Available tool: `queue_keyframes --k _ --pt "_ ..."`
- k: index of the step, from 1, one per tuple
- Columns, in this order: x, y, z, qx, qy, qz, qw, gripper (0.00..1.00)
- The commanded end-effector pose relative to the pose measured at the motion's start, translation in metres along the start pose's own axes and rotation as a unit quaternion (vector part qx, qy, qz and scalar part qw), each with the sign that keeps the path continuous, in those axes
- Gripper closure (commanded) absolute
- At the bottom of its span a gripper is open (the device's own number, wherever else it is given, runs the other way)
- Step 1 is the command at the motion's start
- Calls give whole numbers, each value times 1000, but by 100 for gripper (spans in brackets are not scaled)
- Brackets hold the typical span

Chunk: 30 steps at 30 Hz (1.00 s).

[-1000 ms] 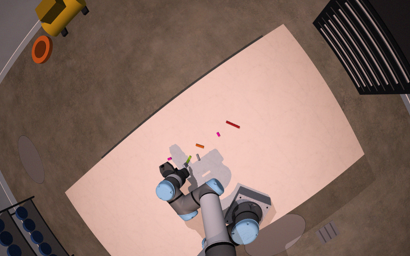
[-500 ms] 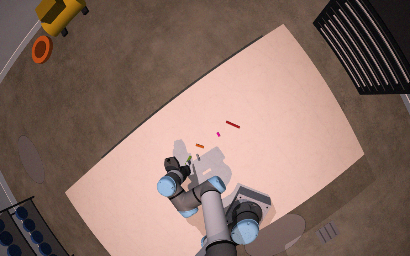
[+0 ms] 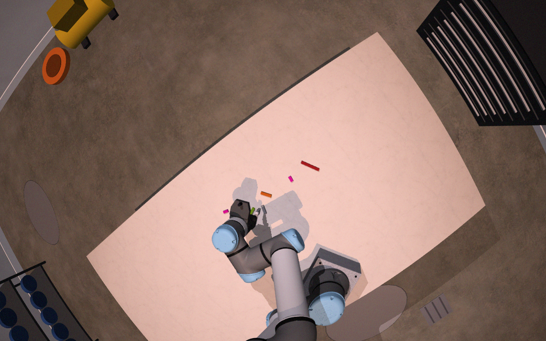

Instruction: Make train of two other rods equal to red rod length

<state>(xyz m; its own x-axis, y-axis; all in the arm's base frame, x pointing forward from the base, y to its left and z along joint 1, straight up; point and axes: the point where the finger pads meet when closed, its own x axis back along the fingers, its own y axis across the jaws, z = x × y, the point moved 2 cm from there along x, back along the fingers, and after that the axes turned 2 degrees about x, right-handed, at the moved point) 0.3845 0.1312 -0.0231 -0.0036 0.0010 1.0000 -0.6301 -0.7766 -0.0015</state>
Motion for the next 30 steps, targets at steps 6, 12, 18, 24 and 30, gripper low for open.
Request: queue_keyframes --k 6,12,18,24,30 --pt "0 12 20 -154 2 -1 988 0" --pt "1 21 32 -257 2 -1 966 0" --pt "1 29 43 -359 2 -1 933 0" --pt "1 35 50 -424 2 -1 906 0" --pt "1 45 61 -533 2 0 846 0"
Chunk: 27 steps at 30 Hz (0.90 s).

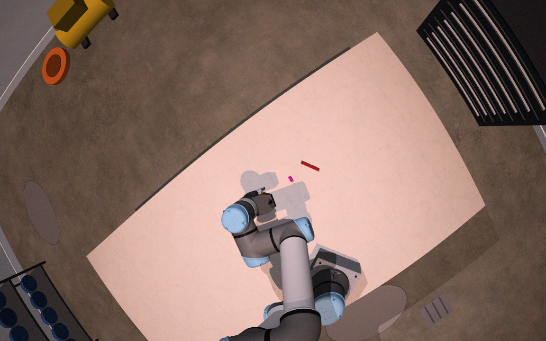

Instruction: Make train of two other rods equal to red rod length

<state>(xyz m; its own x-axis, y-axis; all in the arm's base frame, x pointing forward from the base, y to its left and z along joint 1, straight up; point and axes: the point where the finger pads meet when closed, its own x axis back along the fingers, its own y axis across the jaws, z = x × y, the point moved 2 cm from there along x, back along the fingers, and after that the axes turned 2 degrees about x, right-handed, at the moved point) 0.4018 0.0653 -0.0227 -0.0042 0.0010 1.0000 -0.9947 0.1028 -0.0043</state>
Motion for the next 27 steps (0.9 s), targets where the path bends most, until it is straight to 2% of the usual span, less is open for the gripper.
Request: queue_keyframes --k 1,9,11,18,26,27 --pt "0 -3 9 -84 2 0 996 0" --pt "0 -7 24 -224 2 1 975 0" --pt "0 -7 24 -224 2 1 975 0" --pt "0 -12 38 -356 2 1 934 0" --pt "0 -16 51 -477 2 1 879 0" --pt "0 -16 51 -477 2 1 879 0"
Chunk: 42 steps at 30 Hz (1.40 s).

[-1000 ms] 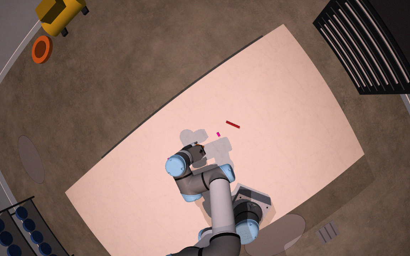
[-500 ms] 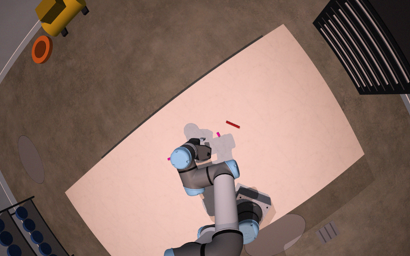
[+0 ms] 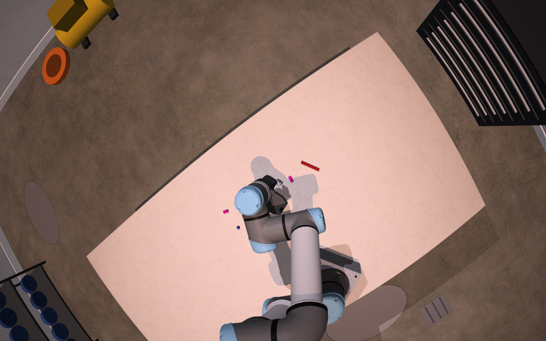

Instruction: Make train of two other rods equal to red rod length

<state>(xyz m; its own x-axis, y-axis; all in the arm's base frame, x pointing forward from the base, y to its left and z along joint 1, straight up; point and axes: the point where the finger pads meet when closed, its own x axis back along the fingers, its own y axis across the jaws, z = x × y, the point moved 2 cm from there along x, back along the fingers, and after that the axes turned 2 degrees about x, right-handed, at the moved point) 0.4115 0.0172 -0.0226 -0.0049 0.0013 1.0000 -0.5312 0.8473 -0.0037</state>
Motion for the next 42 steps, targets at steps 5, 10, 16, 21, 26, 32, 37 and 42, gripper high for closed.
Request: queue_keyframes --k 5,10,16,21,26,32,37,42 --pt "0 -9 2 -95 1 2 996 0" --pt "0 -14 3 -142 1 2 990 0" --pt "0 -17 4 -176 1 2 984 0" --pt "0 -18 4 -186 1 2 983 0" --pt "0 -19 4 -193 1 2 981 0" --pt "0 -19 4 -193 1 2 981 0" --pt "0 -19 4 -193 1 2 981 0" --pt "0 -19 4 -193 1 2 981 0"
